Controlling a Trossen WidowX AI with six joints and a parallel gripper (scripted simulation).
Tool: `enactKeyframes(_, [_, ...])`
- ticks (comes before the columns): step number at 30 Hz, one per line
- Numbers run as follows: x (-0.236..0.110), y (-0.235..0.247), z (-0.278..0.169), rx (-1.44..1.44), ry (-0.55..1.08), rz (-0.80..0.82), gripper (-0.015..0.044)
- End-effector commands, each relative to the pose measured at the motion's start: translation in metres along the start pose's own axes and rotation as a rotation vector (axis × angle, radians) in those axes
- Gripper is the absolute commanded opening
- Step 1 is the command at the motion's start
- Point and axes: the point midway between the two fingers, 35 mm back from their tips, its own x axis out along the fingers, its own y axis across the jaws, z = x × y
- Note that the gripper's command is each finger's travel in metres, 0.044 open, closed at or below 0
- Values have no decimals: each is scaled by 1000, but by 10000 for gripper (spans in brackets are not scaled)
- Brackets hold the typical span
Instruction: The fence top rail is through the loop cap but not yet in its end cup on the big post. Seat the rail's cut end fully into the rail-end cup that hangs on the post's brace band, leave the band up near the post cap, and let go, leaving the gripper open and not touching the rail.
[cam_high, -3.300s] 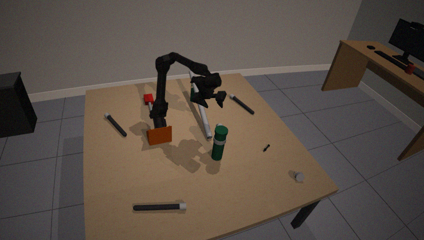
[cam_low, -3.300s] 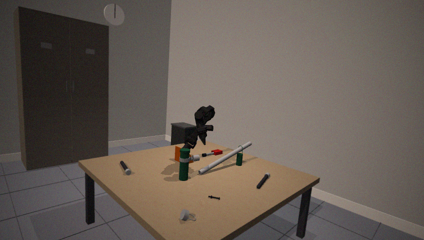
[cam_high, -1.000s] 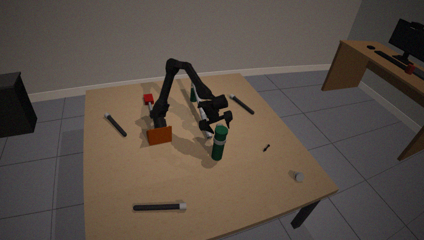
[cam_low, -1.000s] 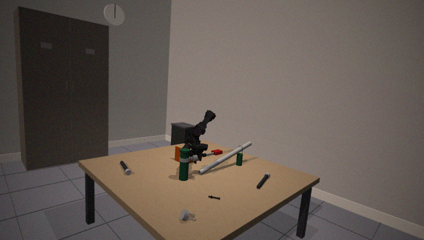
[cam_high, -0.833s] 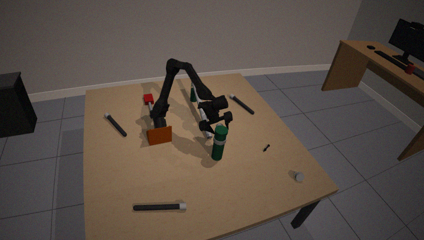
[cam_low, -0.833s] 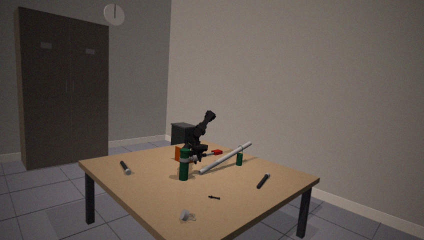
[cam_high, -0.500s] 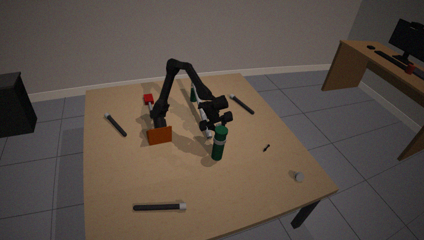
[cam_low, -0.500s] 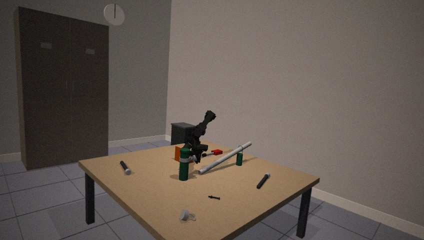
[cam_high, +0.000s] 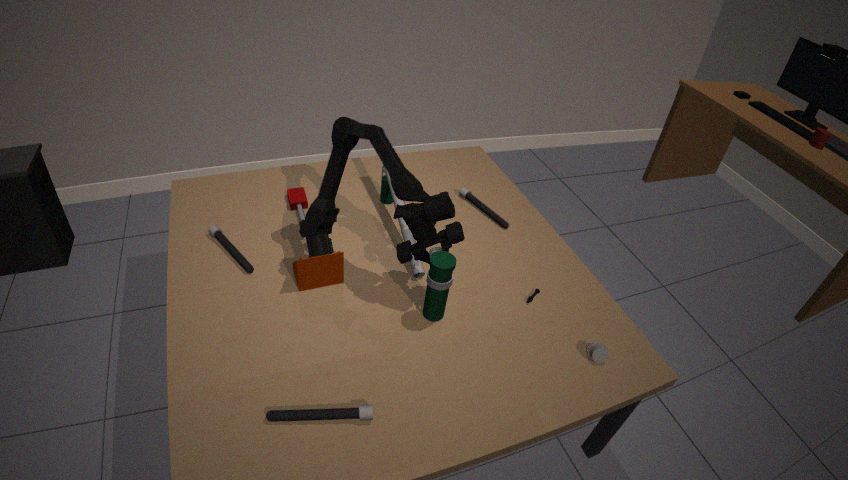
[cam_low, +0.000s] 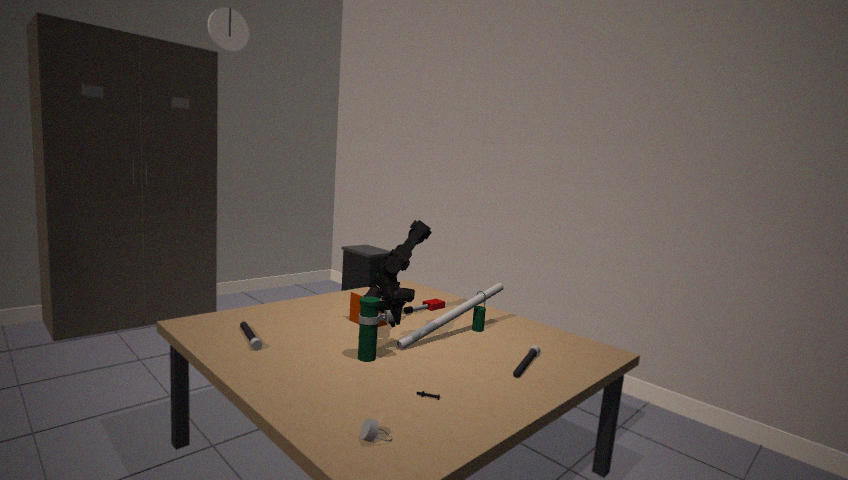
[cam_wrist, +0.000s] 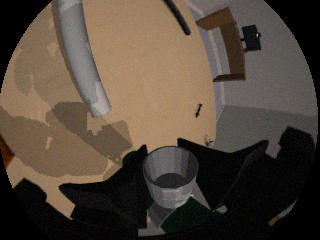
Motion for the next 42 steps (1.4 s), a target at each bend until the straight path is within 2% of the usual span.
enactKeyframes(1, [-1,3,0,-17,-14,3,0])
enactKeyframes(42, [-11,21,-3,-214,-127,4,0])
